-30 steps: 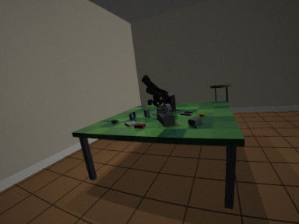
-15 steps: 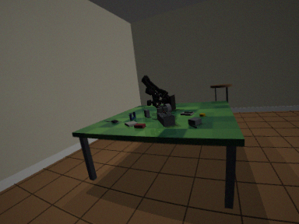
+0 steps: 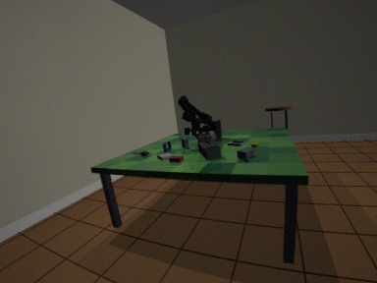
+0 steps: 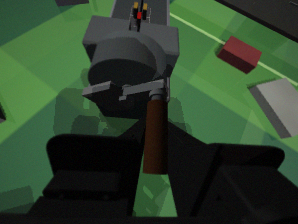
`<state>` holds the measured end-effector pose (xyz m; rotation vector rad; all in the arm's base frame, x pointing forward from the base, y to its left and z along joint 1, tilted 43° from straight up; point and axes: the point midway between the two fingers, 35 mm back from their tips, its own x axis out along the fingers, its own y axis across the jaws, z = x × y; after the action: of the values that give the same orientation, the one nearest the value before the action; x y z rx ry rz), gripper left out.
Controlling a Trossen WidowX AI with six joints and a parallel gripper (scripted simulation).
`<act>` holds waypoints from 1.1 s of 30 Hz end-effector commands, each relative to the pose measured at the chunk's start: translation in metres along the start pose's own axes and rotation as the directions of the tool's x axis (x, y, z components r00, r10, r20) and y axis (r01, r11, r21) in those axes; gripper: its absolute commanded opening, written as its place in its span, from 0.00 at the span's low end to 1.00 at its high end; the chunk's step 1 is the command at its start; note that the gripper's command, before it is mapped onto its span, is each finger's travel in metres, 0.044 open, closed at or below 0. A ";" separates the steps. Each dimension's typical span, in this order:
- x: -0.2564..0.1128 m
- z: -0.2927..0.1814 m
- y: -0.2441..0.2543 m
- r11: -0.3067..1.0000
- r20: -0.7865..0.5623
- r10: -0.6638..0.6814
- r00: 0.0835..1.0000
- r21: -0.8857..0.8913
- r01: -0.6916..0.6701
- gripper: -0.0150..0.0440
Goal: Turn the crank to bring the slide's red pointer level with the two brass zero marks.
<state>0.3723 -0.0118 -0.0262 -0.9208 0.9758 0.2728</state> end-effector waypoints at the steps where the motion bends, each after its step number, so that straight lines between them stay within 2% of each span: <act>1: 0.006 -0.006 -0.005 1.000 -0.010 -0.009 1.000 0.010 0.009 0.25; 33: 0.025 -0.026 0.002 1.000 -0.011 -0.009 1.000 0.009 0.009 0.25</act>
<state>0.3721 -0.0312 -0.0455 -0.9220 0.9676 0.2571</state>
